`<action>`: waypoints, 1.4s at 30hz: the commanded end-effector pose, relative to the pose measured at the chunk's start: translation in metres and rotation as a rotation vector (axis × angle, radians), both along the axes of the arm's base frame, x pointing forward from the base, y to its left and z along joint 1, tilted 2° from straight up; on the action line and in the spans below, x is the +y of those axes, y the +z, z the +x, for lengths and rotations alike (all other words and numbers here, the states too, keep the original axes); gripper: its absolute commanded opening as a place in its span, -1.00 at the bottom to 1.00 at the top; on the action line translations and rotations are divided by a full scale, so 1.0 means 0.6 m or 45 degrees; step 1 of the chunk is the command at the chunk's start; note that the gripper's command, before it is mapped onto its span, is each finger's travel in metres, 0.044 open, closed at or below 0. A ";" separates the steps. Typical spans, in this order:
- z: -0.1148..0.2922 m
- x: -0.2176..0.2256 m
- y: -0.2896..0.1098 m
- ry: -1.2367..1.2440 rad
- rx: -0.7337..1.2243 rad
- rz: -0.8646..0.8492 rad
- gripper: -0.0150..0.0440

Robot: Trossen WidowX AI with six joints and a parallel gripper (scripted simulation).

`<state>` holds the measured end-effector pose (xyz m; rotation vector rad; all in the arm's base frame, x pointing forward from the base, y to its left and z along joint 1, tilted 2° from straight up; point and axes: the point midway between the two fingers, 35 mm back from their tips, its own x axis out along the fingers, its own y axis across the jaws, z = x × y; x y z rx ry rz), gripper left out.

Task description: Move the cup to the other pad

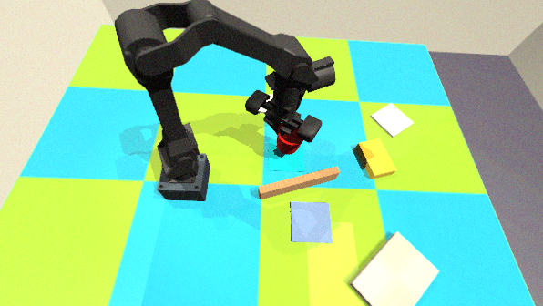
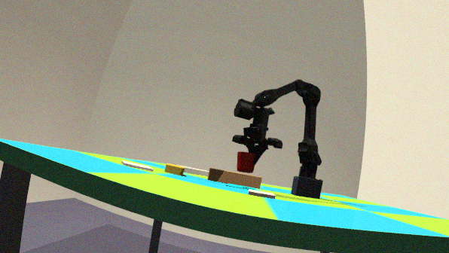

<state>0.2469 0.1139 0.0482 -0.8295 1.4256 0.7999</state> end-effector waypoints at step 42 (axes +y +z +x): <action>-0.004 0.001 -0.086 0.000 0.003 -0.001 -0.49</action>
